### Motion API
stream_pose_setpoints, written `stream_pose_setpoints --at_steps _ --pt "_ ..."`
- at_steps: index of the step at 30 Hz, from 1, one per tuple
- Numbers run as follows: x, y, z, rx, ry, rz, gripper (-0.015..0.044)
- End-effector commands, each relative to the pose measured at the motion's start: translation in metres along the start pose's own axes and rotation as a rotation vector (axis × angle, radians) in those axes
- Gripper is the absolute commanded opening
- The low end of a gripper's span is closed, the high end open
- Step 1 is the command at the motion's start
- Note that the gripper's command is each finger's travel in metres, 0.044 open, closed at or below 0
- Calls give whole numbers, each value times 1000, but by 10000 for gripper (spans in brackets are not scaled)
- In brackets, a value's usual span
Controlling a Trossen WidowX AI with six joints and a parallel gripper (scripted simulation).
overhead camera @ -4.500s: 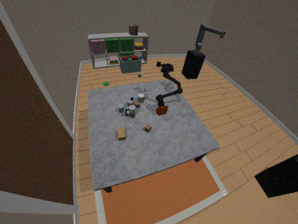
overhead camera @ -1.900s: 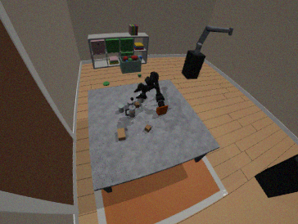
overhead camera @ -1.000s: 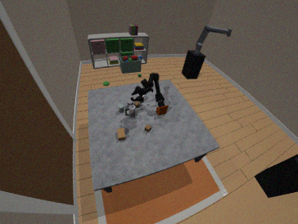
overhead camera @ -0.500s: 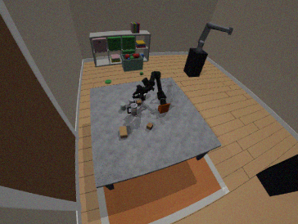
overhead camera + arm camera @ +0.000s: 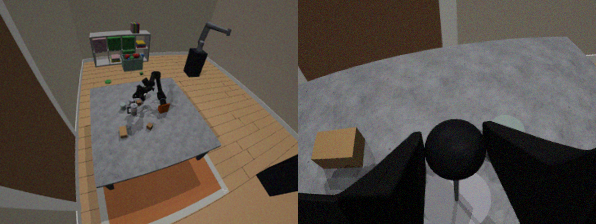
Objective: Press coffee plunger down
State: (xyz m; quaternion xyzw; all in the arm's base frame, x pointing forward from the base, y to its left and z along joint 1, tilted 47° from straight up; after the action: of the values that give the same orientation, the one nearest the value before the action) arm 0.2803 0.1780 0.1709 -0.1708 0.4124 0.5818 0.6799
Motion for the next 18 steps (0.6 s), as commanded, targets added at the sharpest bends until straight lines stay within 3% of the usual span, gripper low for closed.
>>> stream_pose_setpoints --at_steps 1,18 --pt "1 -2 -3 3 7 1 129" --pt "6 -19 -24 9 5 5 129"
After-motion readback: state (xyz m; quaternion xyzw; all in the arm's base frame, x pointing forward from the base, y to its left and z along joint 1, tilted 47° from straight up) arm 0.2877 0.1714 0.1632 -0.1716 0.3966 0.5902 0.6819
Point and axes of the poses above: the point midway between the two fingers, 35 mm back from their tips, its own y axis back along the fingers, its own x axis across the jaws, z = x × y, the point moved 2 cm from there along y, back along the fingers, and after that the axes turned 4 degrees about y, right-handed, at the moved point
